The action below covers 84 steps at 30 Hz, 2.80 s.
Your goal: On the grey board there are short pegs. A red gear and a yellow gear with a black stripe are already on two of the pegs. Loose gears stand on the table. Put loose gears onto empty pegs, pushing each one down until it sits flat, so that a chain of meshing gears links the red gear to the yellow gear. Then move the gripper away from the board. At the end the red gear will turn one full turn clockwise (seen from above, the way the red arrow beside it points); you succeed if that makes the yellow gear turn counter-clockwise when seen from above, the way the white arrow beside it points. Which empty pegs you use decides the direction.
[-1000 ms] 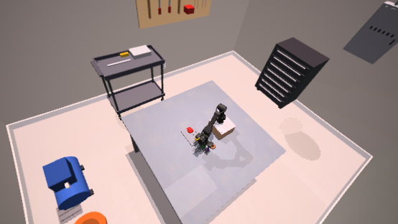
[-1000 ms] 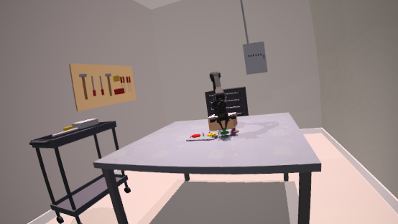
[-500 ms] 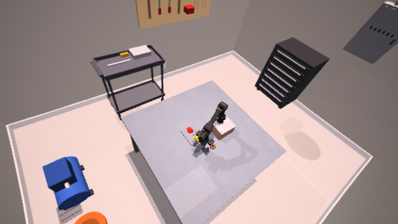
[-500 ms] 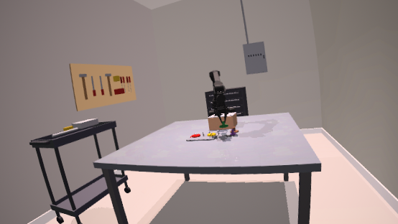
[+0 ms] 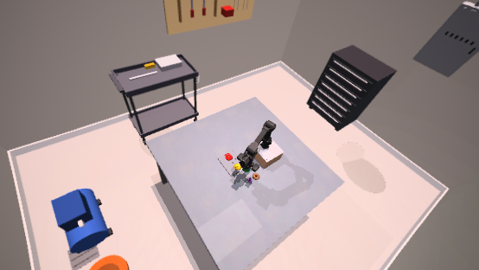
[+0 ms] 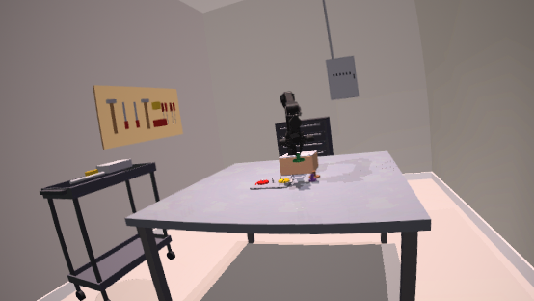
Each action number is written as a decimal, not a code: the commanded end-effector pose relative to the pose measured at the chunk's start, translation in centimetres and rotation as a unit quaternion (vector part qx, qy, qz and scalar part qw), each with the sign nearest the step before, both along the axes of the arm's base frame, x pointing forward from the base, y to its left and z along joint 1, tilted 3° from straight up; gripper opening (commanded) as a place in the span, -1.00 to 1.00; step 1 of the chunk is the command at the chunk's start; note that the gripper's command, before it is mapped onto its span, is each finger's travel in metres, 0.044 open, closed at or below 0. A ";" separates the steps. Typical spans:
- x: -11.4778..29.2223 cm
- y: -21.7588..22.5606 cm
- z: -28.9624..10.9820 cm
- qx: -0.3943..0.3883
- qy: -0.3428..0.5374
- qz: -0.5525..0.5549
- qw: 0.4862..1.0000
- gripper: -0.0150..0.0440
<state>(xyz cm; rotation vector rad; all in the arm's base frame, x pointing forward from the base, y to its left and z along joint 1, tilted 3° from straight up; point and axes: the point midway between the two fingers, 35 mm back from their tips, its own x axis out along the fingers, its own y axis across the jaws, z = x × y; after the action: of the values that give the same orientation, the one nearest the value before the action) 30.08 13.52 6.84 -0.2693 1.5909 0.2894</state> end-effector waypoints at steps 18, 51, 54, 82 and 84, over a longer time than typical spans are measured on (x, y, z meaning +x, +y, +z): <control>0.4 -2.7 1.1 0.000 -0.006 -0.017 1.000 -0.49; 0.2 -10.7 -2.8 -0.003 -0.006 -0.017 1.000 -0.49; 0.1 -11.4 -3.1 -0.004 -0.005 -0.015 1.000 -0.49; -2.1 -17.5 -6.1 -0.007 -0.008 -0.007 1.000 -0.49; -2.3 -17.9 -6.3 -0.007 -0.008 -0.006 1.000 -0.49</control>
<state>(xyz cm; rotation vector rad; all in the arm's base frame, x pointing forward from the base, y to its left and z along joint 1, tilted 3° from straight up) 28.18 -3.86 0.76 -0.2634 1.5810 0.2655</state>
